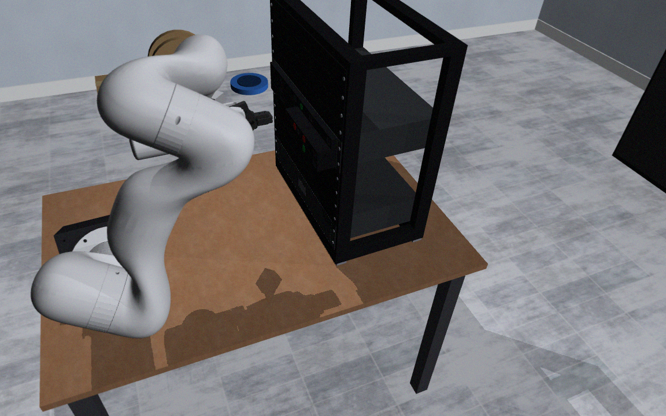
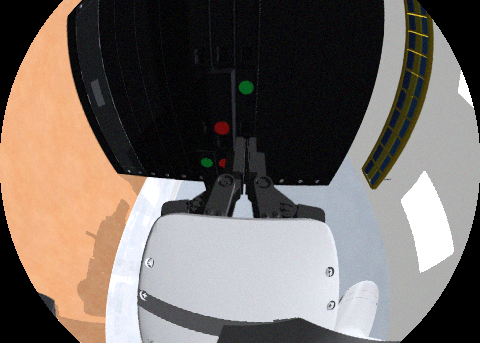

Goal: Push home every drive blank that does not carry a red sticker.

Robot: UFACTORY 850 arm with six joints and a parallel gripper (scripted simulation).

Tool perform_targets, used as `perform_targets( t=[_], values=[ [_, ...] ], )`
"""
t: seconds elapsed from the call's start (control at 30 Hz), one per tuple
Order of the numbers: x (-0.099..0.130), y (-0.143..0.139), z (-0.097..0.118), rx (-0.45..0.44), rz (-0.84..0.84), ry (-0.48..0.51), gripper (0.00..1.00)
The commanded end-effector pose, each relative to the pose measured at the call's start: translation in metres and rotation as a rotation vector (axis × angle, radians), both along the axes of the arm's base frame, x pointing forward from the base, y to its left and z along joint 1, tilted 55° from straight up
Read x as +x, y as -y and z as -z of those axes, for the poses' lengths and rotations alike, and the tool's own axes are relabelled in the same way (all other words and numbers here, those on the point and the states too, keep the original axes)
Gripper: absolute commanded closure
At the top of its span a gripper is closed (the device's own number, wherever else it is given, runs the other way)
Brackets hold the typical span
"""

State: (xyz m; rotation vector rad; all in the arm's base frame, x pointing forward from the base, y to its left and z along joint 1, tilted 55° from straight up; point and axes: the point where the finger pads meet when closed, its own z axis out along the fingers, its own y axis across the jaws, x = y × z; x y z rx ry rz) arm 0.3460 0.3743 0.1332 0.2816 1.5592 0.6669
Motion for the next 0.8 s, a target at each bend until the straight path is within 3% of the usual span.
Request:
perform_targets(
  t=[0.0,0.5,0.77],
  values=[
    [0.0,0.002,-0.002,0.002,-0.001,0.001,1.0],
    [0.01,0.054,-0.027,0.002,-0.001,0.001,1.0],
    [0.018,0.095,-0.047,0.002,-0.001,0.001,1.0]
  ],
)
